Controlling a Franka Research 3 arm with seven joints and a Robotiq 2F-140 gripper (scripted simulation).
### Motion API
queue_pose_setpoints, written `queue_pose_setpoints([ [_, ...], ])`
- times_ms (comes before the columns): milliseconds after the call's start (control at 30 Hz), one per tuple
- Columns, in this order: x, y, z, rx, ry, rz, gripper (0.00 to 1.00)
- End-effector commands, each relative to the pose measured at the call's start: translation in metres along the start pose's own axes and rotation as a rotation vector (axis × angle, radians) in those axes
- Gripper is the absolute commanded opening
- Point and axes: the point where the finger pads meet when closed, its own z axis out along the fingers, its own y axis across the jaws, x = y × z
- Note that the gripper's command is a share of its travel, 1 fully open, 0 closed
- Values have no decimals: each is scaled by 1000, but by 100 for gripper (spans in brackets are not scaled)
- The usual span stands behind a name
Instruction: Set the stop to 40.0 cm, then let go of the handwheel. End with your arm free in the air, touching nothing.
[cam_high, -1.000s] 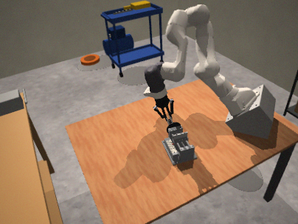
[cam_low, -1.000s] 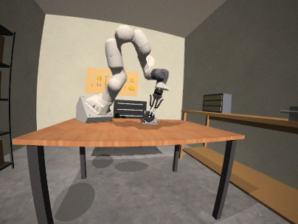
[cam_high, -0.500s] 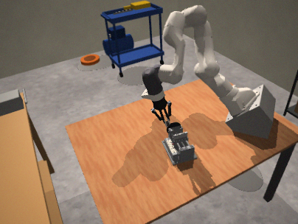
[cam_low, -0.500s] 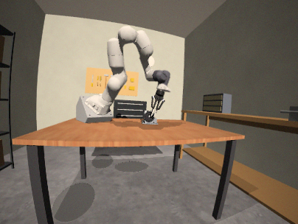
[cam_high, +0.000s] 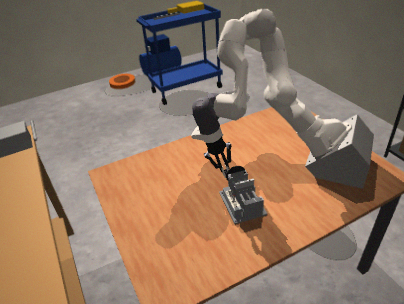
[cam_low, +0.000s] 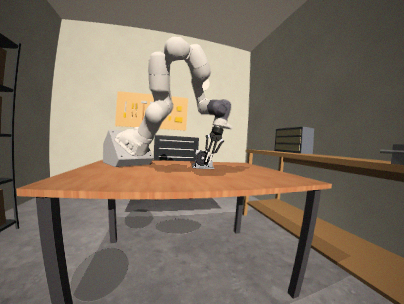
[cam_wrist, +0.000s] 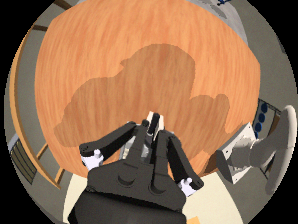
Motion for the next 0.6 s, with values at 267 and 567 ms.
queue_pose_setpoints([
  [267,0,17,30,-11,3,3,4],
  [567,0,31,37,-11,3,3,4],
])
